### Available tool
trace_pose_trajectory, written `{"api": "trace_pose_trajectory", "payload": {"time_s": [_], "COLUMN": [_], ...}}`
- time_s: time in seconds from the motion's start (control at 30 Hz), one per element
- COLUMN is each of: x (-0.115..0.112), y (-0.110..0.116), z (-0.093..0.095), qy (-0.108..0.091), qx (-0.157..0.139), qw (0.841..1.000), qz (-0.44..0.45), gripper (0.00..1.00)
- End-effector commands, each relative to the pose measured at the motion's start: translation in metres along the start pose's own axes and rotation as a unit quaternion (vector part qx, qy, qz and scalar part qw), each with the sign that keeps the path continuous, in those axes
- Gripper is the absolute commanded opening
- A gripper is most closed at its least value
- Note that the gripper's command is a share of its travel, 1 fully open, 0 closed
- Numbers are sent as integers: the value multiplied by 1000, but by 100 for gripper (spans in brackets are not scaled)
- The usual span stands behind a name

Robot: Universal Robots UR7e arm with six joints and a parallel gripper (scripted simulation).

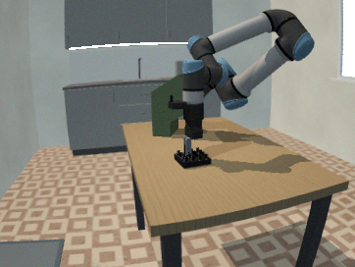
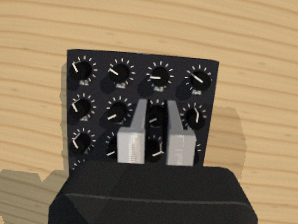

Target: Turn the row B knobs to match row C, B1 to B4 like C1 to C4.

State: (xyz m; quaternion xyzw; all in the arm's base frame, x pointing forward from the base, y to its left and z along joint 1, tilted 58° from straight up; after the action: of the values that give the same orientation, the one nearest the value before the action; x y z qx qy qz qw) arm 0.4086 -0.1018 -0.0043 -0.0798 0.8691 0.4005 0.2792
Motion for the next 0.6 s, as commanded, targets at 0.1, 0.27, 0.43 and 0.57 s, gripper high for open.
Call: {"api": "trace_pose_trajectory", "payload": {"time_s": [0.1,0.27,0.43,0.57], "x": [0,0,0,0], "y": [0,0,0,0], "z": [0,0,0,0], "qy": [0,0,0,0], "qx": [0,0,0,0], "qw": [1000,1000,1000,1000], "qz": [0,0,3,5], "gripper": [30,30,30,30]}}
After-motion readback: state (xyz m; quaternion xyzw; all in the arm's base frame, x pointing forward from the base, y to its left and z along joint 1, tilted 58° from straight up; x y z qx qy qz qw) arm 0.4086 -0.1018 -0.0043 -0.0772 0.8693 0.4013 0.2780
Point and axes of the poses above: the point where the finger pads meet when closed, its own z axis out along the fingers, its own x axis across the jaws, y = z × x, the point moved 9 cm from there along -z, back along the fingers, and after that the axes turned 5 degrees about -z, right-handed, at the moved point
